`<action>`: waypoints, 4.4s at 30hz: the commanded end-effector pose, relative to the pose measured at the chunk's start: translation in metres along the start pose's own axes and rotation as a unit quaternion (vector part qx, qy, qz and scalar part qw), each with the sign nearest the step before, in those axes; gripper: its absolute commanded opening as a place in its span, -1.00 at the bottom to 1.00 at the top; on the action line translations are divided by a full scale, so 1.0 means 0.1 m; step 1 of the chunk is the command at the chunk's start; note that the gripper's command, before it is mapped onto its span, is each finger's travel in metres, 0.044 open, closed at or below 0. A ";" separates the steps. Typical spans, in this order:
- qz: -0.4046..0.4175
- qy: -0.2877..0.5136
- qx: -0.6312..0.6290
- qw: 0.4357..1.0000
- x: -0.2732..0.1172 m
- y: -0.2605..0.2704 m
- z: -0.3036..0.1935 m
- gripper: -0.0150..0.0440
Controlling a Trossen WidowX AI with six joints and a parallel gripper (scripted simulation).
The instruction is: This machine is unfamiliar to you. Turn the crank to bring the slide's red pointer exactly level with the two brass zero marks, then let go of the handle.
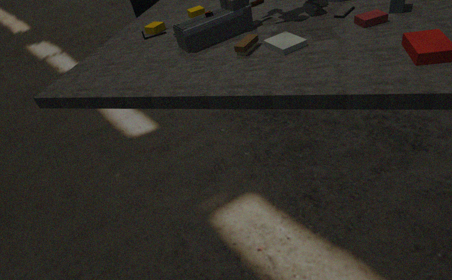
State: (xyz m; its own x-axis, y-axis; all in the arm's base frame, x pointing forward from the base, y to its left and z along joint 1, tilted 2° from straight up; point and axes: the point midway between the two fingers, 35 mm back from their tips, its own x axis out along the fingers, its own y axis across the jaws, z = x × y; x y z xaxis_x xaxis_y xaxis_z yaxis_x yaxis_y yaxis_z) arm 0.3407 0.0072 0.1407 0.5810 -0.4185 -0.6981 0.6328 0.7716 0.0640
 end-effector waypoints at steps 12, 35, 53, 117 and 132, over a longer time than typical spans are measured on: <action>-0.006 0.002 -0.001 1.000 0.20 -0.04 -0.22 1.00; -0.006 0.002 -0.001 1.000 0.46 -0.04 -0.48 1.00; -0.007 0.002 -0.002 1.000 0.55 -0.05 -0.58 0.38; -0.007 0.002 -0.002 1.000 0.58 -0.17 -0.62 -0.49; -0.007 0.002 -0.002 1.000 0.58 -0.19 -0.62 -0.49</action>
State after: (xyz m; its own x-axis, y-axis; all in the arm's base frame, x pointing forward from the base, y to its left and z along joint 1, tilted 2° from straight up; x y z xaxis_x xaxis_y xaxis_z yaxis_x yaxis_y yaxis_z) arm 0.3361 0.0042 0.0581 0.5862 -0.4090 -0.6994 0.6275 0.7753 0.0726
